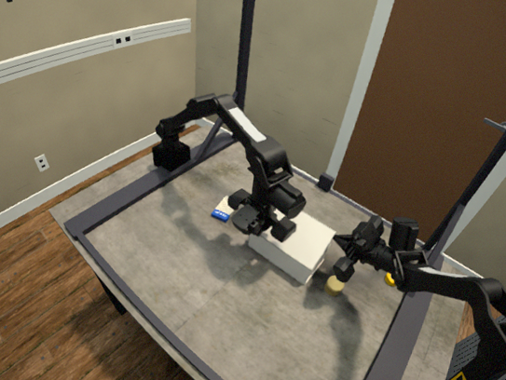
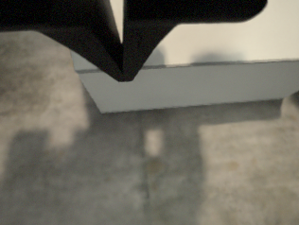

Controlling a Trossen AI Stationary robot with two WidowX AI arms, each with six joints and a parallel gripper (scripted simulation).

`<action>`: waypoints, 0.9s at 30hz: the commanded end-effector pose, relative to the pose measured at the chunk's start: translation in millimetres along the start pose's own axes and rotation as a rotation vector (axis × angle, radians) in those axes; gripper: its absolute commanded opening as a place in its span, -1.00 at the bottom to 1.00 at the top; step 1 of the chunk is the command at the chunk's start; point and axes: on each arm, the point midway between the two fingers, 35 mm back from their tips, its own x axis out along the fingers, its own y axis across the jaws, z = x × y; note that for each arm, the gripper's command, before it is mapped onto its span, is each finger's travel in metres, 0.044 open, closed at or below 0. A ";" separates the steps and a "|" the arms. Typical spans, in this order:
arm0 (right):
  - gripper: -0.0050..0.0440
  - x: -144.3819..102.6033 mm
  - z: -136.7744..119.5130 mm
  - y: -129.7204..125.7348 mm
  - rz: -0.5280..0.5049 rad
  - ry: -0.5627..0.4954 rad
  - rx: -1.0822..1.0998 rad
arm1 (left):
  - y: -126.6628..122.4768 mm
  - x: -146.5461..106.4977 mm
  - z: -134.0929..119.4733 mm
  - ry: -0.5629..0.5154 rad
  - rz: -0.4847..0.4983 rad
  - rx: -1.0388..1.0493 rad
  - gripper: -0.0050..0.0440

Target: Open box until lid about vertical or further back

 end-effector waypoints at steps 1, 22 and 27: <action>-1.00 1.1 -1.2 -0.7 -0.004 0.002 0.000 | -8.8 -8.3 19.0 -0.031 -0.034 -0.022 -0.77; -1.00 1.1 -1.2 -0.7 -0.004 0.002 0.000 | -8.3 -11.9 27.2 -0.037 -0.034 -0.028 -0.77; -1.00 1.1 -1.2 -0.7 -0.004 0.002 0.000 | -9.2 -13.3 29.5 -0.039 -0.035 -0.029 -0.77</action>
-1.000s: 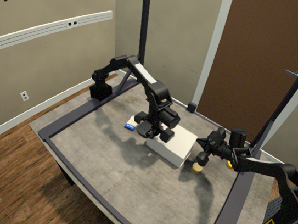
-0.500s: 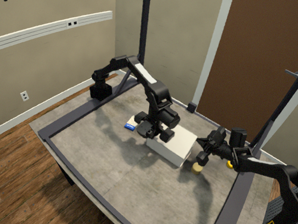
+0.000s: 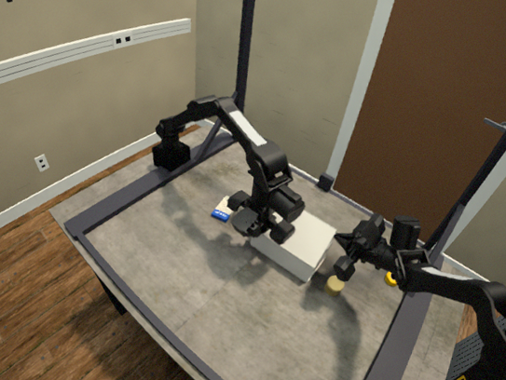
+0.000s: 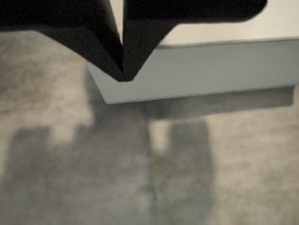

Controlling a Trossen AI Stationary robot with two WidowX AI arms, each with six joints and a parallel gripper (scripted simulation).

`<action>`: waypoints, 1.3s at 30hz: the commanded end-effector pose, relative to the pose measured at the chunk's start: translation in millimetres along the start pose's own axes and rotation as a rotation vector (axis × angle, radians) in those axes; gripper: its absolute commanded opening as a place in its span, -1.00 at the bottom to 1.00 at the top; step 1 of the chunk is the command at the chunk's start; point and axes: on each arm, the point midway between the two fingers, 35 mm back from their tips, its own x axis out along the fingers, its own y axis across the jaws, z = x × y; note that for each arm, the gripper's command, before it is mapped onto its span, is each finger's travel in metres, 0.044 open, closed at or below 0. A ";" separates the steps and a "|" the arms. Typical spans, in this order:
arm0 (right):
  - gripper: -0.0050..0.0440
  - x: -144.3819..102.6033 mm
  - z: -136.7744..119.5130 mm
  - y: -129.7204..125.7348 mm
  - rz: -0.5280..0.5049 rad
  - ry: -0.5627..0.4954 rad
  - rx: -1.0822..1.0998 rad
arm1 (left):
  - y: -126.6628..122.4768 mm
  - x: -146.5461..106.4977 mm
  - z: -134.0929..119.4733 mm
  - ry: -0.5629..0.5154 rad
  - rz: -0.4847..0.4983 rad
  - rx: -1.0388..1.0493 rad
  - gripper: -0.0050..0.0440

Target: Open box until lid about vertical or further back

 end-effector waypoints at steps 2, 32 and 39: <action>-1.00 -8.3 -0.7 2.2 0.019 -0.002 0.001 | -10.2 -8.9 20.7 -0.039 -0.028 -0.029 -0.77; -1.00 -8.3 -0.7 2.2 0.019 -0.002 0.001 | -6.2 -3.8 8.2 -0.027 -0.068 -0.134 -0.77; -1.00 -8.3 -0.7 2.2 0.019 -0.002 0.001 | -7.1 -1.9 7.0 -0.035 -0.094 -0.197 -0.77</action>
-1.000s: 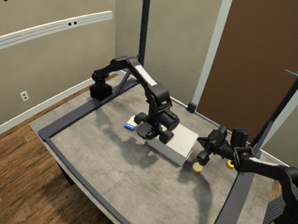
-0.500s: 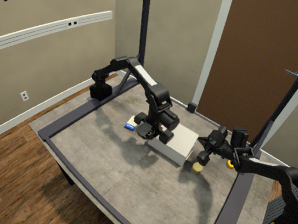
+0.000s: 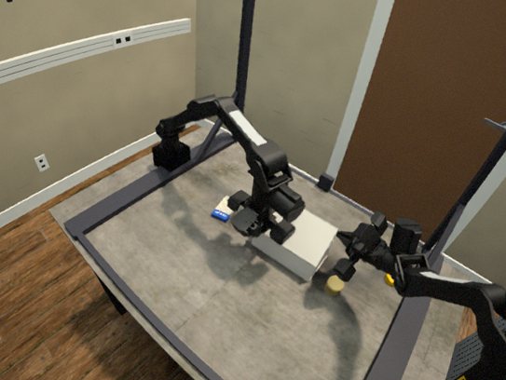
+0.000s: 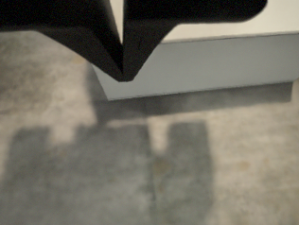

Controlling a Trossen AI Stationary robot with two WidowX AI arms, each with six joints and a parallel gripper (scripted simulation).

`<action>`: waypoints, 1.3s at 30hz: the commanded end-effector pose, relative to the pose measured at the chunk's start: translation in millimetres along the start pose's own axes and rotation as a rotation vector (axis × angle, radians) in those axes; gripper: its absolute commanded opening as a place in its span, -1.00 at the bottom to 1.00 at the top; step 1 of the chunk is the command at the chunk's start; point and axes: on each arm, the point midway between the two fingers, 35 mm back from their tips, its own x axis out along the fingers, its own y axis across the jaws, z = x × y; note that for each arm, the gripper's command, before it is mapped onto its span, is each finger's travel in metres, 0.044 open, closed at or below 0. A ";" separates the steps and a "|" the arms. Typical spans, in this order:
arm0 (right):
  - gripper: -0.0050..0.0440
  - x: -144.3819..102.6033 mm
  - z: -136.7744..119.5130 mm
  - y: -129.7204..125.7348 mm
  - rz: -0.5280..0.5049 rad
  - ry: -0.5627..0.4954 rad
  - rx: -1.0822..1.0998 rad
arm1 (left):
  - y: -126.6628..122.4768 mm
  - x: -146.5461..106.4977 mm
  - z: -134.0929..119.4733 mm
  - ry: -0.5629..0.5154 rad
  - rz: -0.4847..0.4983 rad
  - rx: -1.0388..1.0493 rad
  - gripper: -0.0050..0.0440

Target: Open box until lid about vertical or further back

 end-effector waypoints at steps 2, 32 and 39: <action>-1.00 -7.4 -0.7 2.0 0.017 -0.001 0.001 | -2.5 0.4 5.4 -0.018 -0.026 -0.053 -0.77; -1.00 -7.4 -0.7 2.0 0.017 -0.001 0.001 | -12.3 3.9 10.2 -0.069 -0.117 -0.260 -0.77; -1.00 -7.4 -0.7 2.0 0.017 -0.001 0.001 | -11.1 6.4 6.2 -0.073 -0.131 -0.314 -0.77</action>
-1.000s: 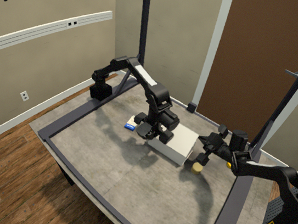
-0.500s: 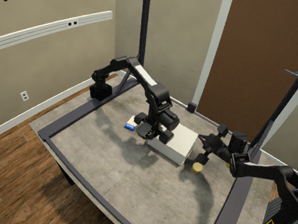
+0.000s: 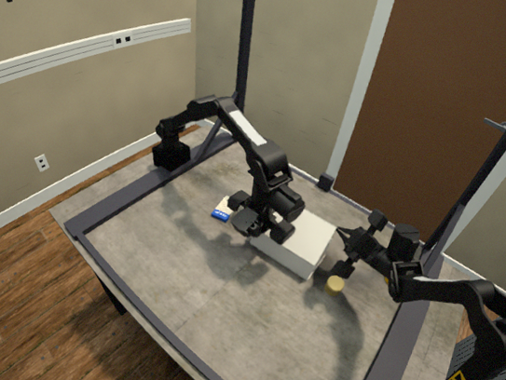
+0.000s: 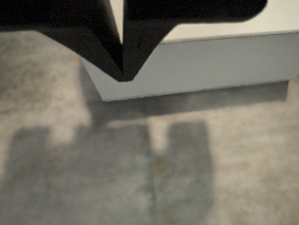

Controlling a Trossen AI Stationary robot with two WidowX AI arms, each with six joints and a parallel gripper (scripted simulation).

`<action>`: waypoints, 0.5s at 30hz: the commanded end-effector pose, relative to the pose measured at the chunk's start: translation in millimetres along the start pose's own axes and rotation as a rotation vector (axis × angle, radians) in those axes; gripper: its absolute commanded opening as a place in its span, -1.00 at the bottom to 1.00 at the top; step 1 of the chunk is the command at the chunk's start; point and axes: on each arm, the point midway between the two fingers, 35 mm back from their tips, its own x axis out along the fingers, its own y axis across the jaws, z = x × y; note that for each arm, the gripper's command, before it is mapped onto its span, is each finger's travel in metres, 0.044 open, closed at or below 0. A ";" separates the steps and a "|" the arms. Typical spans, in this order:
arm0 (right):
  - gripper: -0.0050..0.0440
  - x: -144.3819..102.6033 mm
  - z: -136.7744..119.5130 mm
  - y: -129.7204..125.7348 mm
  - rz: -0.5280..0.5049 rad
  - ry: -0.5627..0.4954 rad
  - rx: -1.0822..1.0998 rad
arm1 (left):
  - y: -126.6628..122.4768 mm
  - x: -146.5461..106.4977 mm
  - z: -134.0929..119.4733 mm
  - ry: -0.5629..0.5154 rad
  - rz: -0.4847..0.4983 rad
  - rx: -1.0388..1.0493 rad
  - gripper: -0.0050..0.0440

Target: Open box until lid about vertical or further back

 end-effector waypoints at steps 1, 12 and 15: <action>-1.00 -7.5 -0.7 2.0 0.017 -0.001 0.001 | -4.4 0.3 5.2 -0.018 -0.023 -0.043 -0.77; -1.00 -7.5 -0.7 2.0 0.017 -0.001 0.001 | -6.4 1.7 5.5 -0.033 -0.056 -0.131 -0.77; -1.00 -7.5 -0.7 2.0 0.017 -0.001 0.001 | -7.3 2.1 5.8 -0.039 -0.068 -0.160 -0.77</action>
